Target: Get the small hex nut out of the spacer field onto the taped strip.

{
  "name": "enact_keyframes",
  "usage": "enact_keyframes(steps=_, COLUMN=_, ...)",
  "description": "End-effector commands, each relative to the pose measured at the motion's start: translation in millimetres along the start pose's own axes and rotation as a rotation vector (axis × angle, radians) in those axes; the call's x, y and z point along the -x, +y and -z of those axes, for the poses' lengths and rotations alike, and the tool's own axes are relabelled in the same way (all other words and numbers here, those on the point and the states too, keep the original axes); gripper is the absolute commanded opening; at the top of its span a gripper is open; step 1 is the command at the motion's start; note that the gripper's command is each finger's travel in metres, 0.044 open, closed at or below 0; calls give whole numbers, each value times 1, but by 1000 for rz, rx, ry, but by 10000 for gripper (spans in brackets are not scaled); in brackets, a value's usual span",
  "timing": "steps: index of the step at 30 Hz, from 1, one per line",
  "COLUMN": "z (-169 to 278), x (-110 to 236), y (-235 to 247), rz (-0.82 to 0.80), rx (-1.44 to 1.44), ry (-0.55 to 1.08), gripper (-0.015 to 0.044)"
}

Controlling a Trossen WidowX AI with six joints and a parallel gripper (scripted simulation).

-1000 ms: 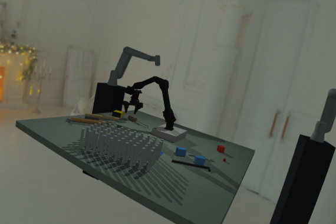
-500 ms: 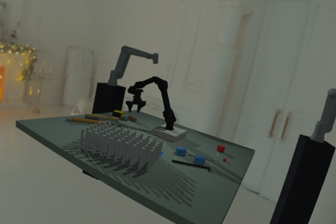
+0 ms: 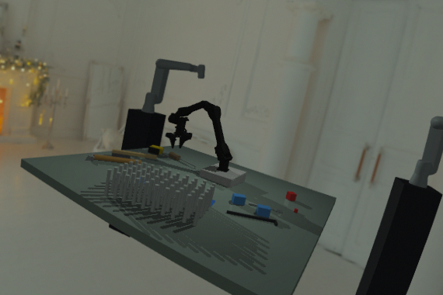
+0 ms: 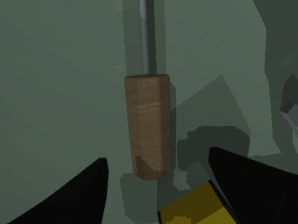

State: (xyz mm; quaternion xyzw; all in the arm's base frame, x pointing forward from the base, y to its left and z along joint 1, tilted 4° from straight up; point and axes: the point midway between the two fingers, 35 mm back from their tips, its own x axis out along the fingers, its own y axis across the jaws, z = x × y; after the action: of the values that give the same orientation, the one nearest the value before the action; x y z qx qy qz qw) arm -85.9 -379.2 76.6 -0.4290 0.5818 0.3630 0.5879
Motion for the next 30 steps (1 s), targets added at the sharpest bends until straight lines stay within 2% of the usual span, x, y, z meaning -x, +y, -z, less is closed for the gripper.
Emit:
enact_keyframes(steps=1, z=0, x=0, y=0, rz=-3, rx=3, ry=0, gripper=280)
enact_keyframes(steps=30, z=2, x=-40, y=0, rz=-3, rx=0, ry=-1, gripper=280)
